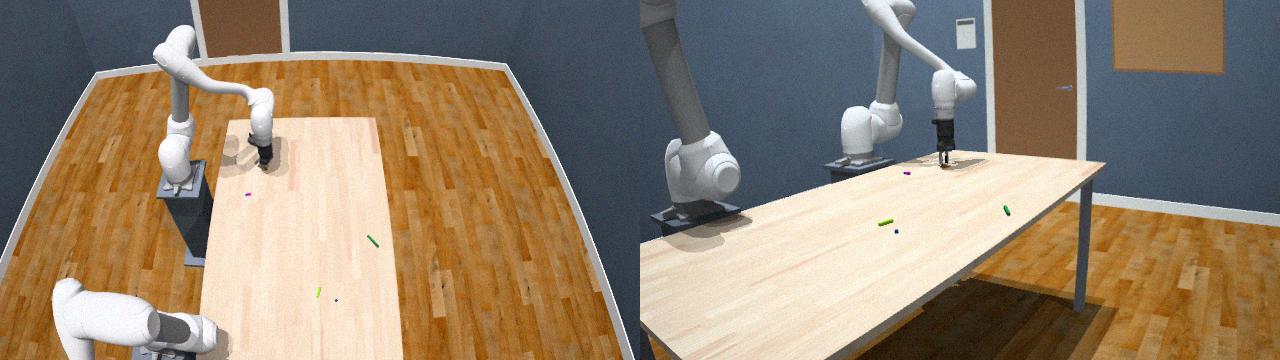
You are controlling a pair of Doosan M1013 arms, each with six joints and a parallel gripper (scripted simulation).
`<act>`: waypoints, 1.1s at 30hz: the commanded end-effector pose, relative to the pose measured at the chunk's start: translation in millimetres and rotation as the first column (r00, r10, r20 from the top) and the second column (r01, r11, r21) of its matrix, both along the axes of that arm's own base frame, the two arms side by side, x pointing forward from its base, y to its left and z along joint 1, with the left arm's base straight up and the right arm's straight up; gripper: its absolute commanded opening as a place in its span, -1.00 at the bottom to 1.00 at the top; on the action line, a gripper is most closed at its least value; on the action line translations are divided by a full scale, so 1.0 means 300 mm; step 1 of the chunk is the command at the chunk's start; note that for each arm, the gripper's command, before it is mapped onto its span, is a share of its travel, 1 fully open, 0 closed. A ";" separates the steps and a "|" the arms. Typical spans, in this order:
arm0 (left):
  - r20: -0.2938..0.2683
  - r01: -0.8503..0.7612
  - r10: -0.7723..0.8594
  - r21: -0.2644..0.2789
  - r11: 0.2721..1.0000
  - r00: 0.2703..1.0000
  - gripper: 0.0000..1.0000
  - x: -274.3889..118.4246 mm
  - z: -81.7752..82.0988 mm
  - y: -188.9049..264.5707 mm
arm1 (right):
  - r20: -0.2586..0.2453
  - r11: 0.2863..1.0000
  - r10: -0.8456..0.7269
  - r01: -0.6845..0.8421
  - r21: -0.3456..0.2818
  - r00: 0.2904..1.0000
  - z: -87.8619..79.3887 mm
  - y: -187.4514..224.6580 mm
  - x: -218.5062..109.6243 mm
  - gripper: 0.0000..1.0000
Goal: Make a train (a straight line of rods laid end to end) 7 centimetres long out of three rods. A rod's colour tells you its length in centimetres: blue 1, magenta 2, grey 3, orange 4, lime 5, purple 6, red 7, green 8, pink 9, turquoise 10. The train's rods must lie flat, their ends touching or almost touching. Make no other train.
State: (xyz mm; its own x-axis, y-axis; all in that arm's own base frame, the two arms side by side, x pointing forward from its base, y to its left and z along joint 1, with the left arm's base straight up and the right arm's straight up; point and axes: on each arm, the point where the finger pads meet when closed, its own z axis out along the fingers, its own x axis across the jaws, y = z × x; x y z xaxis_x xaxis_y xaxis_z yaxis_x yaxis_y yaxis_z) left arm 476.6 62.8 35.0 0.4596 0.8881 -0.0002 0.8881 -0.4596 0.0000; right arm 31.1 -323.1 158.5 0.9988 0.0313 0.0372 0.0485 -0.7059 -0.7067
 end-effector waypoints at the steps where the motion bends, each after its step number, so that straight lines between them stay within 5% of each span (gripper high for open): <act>1: 0.001 0.000 0.000 0.000 1.000 1.000 0.07 0.001 -0.003 0.000 | 0.000 1.000 0.000 0.000 -0.001 1.000 0.001 -0.001 0.000 1.00; 33: 0.001 0.000 0.000 0.000 1.000 1.000 0.07 0.001 -0.047 0.000 | 0.000 1.000 0.000 0.000 -0.001 1.000 0.001 -0.001 0.000 1.00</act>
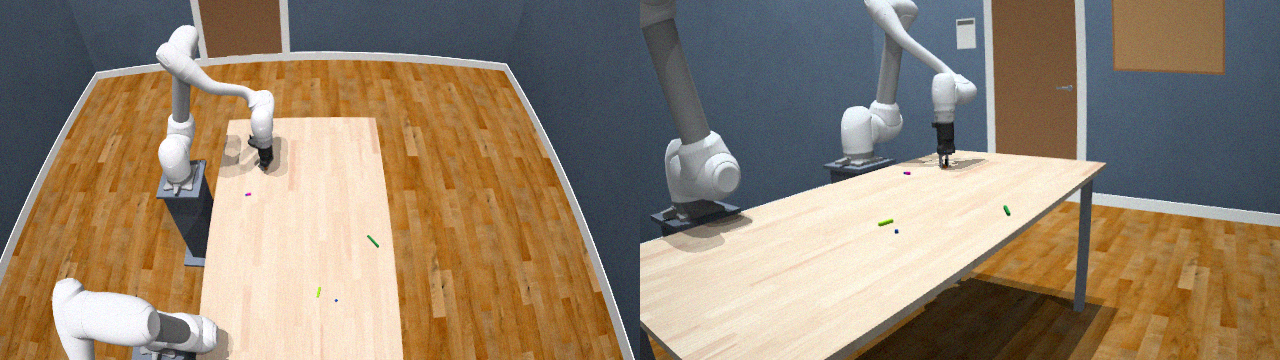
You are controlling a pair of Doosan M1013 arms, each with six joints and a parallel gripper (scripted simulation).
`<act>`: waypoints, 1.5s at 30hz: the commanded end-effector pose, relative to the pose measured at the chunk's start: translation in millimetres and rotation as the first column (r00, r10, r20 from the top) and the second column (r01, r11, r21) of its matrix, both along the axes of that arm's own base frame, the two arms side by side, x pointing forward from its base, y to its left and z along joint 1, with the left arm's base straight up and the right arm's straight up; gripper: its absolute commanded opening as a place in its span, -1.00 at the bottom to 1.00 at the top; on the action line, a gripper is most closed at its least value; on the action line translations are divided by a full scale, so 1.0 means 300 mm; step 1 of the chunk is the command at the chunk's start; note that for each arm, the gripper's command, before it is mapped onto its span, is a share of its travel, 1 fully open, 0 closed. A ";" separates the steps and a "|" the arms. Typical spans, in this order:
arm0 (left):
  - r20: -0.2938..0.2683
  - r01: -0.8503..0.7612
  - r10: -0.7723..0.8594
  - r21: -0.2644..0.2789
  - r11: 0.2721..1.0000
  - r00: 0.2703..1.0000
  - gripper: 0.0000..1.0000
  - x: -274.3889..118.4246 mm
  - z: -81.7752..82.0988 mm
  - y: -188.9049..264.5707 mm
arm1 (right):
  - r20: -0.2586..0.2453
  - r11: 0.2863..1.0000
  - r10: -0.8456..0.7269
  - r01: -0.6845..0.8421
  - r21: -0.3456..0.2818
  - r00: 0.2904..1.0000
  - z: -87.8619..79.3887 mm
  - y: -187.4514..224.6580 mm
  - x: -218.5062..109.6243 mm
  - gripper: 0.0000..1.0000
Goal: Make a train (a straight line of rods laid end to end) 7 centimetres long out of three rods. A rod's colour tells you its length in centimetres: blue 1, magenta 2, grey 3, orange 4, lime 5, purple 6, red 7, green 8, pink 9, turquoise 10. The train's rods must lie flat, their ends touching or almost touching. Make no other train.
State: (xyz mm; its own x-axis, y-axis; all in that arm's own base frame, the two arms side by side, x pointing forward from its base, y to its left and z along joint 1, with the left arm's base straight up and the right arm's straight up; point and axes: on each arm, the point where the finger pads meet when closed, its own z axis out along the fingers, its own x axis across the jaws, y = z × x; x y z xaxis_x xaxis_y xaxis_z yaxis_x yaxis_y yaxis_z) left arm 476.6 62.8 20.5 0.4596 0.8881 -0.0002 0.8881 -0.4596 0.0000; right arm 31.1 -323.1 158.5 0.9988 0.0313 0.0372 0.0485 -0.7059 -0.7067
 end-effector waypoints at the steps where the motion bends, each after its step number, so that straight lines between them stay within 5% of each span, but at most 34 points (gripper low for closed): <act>1: 0.001 0.000 0.000 0.000 1.000 1.000 0.07 0.001 0.001 0.000 | 0.000 1.000 0.000 0.000 -0.001 1.000 0.001 -0.001 0.000 1.00; 28: 0.001 0.000 0.000 0.000 1.000 1.000 0.07 0.001 0.001 0.000 | 0.000 1.000 0.000 0.000 -0.001 1.000 0.001 -0.001 0.000 1.00; 29: 0.001 0.000 0.000 0.000 1.000 1.000 -0.52 0.001 0.001 0.000 | 0.000 1.000 0.000 0.000 -0.001 1.000 0.001 -0.001 0.000 1.00; 45: 0.001 0.000 0.000 0.000 1.000 1.000 -0.52 0.001 0.001 0.000 | 0.000 1.000 0.000 0.000 -0.001 1.000 0.001 -0.001 0.000 1.00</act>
